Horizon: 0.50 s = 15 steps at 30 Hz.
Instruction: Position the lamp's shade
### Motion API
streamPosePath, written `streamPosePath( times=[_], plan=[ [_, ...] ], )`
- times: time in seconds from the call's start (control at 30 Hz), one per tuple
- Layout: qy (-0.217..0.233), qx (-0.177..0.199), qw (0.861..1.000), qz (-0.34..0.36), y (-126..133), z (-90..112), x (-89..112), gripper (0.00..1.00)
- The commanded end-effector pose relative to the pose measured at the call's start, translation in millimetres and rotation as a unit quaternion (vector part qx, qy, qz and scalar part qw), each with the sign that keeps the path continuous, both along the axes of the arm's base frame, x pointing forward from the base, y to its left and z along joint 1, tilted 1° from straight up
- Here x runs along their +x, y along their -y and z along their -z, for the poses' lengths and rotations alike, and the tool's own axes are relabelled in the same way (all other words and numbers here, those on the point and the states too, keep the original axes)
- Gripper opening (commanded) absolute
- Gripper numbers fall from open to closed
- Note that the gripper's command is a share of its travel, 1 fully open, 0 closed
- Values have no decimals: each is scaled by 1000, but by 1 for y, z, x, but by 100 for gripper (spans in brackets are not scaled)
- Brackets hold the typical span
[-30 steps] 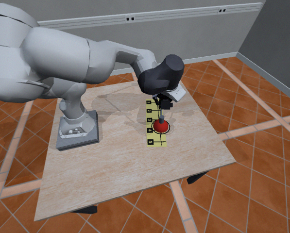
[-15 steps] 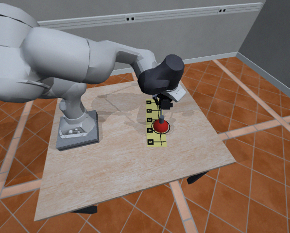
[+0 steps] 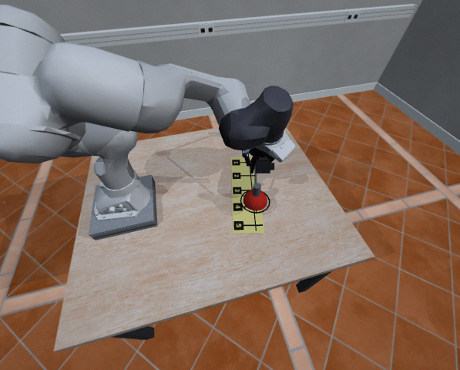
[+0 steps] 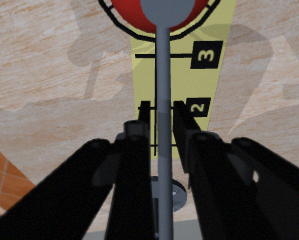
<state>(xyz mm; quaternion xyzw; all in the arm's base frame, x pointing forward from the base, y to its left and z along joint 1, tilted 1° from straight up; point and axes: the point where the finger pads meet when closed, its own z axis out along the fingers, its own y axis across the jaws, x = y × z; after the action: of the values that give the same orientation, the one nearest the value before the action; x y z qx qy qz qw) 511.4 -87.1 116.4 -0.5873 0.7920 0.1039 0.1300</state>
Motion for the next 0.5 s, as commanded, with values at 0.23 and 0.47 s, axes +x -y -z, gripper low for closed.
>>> streamPosePath(
  times=[0.23,0.47],
  plan=[
    [1,1,1000,0,-2,-1,2,100],
    [0,0,1000,0,1,0,0,100]
  ],
)
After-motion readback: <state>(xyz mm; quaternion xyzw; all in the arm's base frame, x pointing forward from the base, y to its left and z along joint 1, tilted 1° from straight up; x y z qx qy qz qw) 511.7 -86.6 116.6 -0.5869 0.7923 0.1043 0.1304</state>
